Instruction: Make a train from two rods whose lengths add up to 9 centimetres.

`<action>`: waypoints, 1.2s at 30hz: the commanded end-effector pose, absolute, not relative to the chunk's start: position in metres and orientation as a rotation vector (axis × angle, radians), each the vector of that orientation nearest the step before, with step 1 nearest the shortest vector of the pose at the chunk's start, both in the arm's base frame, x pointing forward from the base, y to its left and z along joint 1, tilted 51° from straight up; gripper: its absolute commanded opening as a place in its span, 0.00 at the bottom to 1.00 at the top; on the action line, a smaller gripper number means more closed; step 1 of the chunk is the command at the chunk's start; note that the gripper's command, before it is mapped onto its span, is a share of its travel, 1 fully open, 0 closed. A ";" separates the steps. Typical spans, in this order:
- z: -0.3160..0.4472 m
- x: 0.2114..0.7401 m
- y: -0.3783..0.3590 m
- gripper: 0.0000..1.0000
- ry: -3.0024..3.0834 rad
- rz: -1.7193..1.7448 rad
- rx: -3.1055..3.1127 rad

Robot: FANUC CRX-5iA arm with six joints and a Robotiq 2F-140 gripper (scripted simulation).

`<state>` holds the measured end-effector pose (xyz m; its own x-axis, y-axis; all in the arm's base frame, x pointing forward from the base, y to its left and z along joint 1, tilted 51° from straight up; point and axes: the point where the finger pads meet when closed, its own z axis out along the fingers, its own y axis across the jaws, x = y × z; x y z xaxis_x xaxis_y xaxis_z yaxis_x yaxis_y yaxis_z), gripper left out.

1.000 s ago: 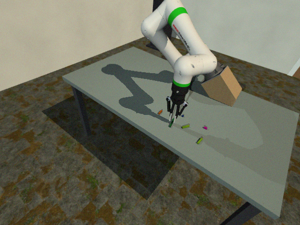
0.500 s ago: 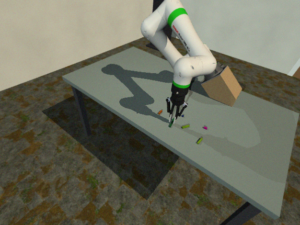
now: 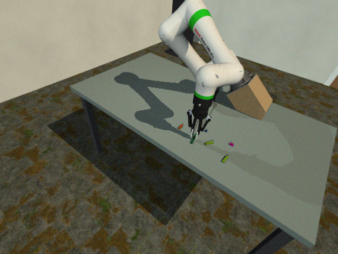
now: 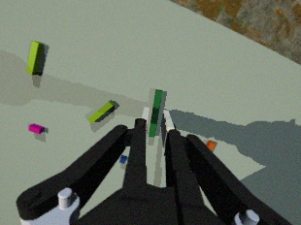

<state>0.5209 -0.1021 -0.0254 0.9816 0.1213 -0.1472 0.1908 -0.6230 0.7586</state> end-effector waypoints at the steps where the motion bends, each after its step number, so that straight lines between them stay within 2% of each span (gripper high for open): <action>1: -0.025 0.521 -0.102 0.15 0.217 -0.102 2.250; 36: -0.029 0.521 -0.106 0.15 0.217 -0.102 2.250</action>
<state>0.5209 -0.1055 -0.0282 0.9816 0.1213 -0.1473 0.1908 -0.6230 0.7586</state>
